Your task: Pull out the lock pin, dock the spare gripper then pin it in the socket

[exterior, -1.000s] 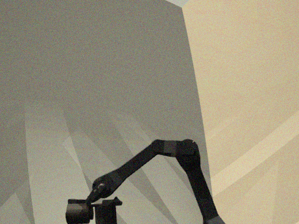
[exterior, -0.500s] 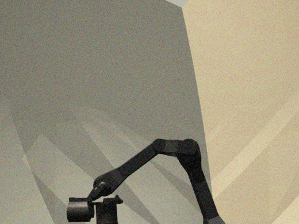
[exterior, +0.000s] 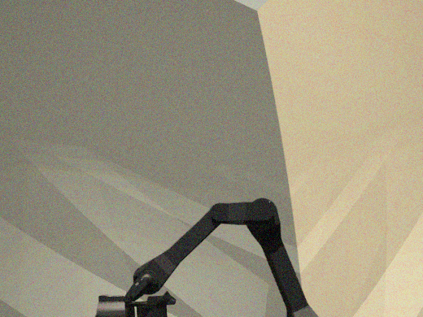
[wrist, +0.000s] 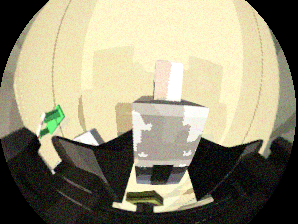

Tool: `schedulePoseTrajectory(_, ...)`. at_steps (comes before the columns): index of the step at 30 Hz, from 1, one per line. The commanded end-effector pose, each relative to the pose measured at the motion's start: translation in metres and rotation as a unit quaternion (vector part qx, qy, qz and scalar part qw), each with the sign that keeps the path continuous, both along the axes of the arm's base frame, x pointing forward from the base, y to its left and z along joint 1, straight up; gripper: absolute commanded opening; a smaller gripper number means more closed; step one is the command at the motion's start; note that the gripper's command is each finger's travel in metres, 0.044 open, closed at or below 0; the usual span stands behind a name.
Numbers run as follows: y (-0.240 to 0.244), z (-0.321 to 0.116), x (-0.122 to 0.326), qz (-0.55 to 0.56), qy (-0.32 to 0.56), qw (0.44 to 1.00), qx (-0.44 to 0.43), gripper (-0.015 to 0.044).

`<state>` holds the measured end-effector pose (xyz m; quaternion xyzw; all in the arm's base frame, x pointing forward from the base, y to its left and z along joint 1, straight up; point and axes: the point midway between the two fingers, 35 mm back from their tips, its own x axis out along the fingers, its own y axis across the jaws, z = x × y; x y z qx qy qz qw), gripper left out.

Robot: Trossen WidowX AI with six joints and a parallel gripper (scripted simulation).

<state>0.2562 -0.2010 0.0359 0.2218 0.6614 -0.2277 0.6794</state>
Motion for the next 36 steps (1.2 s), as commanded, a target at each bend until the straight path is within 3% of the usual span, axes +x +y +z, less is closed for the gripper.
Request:
schedulePoseTrajectory(1, -0.001, -0.006, 0.000, -0.003, 0.000, 1.000, -0.002, 0.0000)
schedulePoseTrajectory(8, -0.001, -0.015, 0.001, -0.003, 0.000, 1.000, -0.002, 0.0000)
schedulePoseTrajectory(25, -0.001, -0.012, 0.001, 0.000, 0.001, 1.000, 0.001, 0.0440)
schedulePoseTrajectory(36, 0.002, 0.010, -0.003, 0.000, 0.006, 1.000, 0.005, 0.0440)
